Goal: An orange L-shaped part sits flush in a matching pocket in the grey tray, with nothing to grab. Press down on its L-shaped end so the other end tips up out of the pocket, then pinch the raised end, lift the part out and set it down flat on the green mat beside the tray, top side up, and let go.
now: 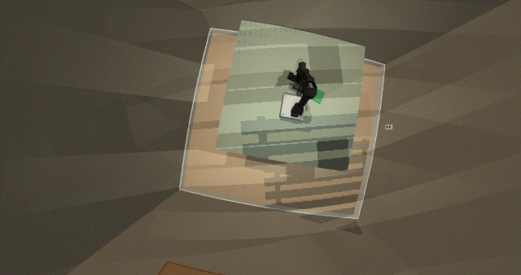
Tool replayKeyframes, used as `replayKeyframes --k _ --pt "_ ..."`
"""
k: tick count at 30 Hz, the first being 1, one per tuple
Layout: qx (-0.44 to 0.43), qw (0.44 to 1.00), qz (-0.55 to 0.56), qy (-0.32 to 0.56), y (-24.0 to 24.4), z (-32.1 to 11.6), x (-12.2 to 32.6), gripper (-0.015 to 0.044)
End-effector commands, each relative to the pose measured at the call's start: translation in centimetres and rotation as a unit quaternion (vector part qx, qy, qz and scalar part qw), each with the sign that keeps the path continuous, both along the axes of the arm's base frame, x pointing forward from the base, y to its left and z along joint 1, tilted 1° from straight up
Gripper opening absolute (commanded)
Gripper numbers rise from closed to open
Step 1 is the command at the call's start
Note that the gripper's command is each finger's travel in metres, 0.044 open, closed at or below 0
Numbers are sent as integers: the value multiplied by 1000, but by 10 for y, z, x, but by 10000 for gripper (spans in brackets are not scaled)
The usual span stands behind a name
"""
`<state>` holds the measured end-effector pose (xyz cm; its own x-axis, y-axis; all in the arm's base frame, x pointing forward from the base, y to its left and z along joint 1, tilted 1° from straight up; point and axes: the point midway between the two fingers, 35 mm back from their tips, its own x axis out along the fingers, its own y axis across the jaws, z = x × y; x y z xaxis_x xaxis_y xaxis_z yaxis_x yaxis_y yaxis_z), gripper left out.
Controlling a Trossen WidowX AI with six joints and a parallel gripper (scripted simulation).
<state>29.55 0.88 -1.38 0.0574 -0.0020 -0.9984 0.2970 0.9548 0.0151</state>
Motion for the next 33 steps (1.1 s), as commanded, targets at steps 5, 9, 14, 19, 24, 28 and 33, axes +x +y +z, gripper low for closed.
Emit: replayKeyframes --k 5,9,14,19,24,28,33 --pt "0 1000 -2 8 0 -5 -4 180" --pt "0 1000 -2 8 0 -5 -4 180" --pt "0 1000 -2 8 0 -5 -4 180" --pt "0 1000 0 3 0 -3 -1 180" --pt "0 1000 0 3 1 -2 -1 180" --pt "0 1000 -1 6 8 5 -1 180" --pt "1 1000 -2 8 12 9 -1 180"
